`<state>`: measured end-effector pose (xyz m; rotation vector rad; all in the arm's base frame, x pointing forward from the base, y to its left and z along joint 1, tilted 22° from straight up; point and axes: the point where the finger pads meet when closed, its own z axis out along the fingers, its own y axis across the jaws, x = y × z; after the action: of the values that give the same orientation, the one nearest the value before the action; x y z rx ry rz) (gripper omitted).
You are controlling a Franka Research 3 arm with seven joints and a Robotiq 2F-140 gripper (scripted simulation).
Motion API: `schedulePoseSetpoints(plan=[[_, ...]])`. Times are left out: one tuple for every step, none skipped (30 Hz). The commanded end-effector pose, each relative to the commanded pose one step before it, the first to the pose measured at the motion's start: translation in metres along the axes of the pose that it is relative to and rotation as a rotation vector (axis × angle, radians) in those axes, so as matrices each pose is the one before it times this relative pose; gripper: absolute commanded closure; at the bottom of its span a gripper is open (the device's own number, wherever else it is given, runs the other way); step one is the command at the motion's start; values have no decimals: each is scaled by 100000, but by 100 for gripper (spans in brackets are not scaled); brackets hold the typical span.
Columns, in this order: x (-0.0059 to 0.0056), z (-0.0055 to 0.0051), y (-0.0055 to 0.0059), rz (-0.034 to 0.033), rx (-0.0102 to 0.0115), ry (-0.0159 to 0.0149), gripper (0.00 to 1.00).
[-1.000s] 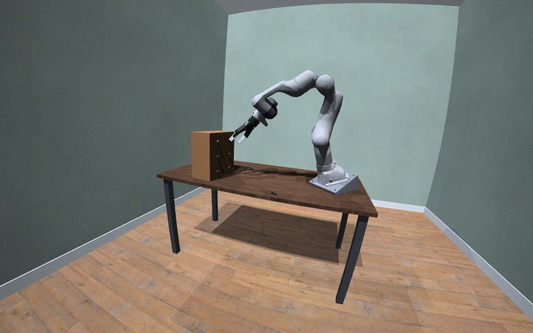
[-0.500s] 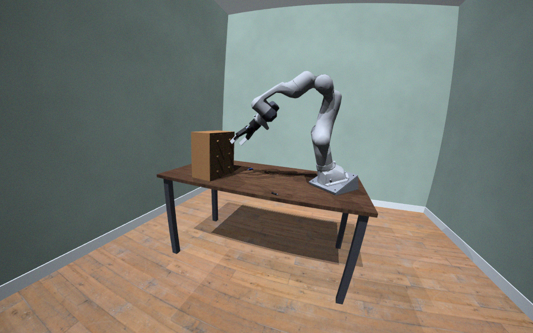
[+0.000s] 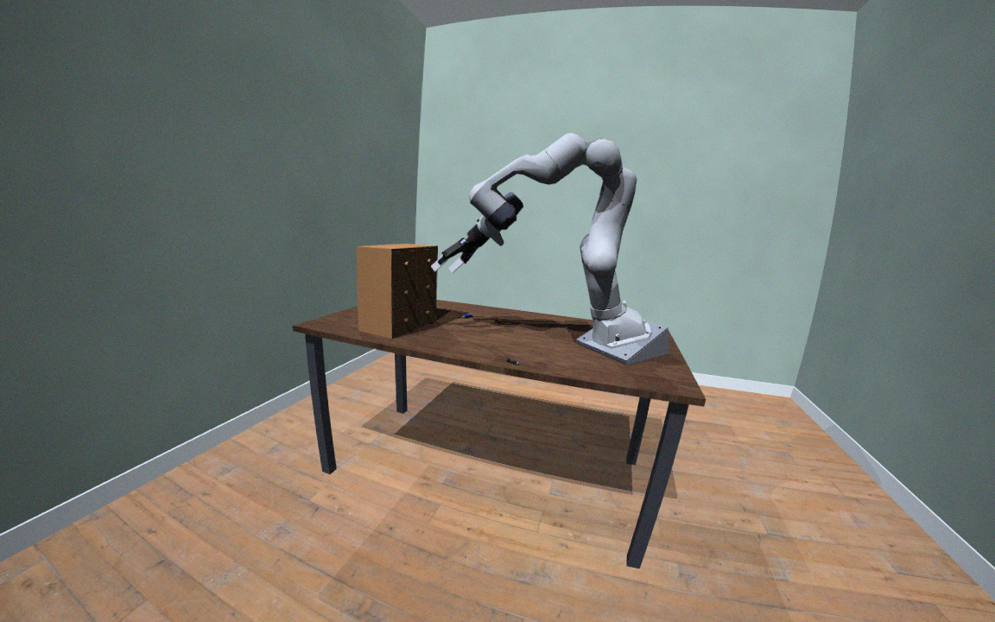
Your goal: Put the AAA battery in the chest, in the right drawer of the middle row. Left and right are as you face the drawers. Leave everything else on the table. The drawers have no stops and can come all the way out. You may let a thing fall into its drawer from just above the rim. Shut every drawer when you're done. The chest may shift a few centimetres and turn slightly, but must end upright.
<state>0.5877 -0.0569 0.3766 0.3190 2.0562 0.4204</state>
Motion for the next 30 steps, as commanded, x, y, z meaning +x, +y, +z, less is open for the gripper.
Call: schedulePoseSetpoints(plan=[[423,82,-577,-5126,1283,-2013,0],[0,0,0,0,0,0,0],[0,0,0,0,0,0,0],[77,41,-32,36,174,-116,0],[80,5,-51,-13,214,-36,0],[82,10,-52,-6,211,-35,0],[84,15,-53,1,208,-34,0],[86,20,-53,7,204,-33,0],[88,25,-54,14,201,-33,0],[90,29,-55,21,198,-33,0],[91,33,-55,27,195,-32,0],[96,19,-58,-1,229,-29,0],[100,14,-60,-14,246,-26,0],[101,17,-60,-8,243,-24,0],[102,20,-61,-3,240,-22,0],[103,24,-62,3,237,-20,0],[104,26,-62,8,234,-18,0],[105,29,-63,12,231,-16,0],[0,0,0,0,0,0,0],[0,0,0,0,0,0,0],[108,12,-62,-27,263,-12,0],[109,15,-62,-22,260,-9,0],[109,17,-63,-18,256,-7,0],[109,19,-63,-13,252,-5,0],[109,21,-63,-9,248,-3,0],[109,23,-63,-5,244,-1,0],[109,18,-62,-19,251,1,0],[110,12,-60,-35,260,4,0],[109,13,-60,-31,255,6,0],[109,15,-60,-28,251,8,0]])
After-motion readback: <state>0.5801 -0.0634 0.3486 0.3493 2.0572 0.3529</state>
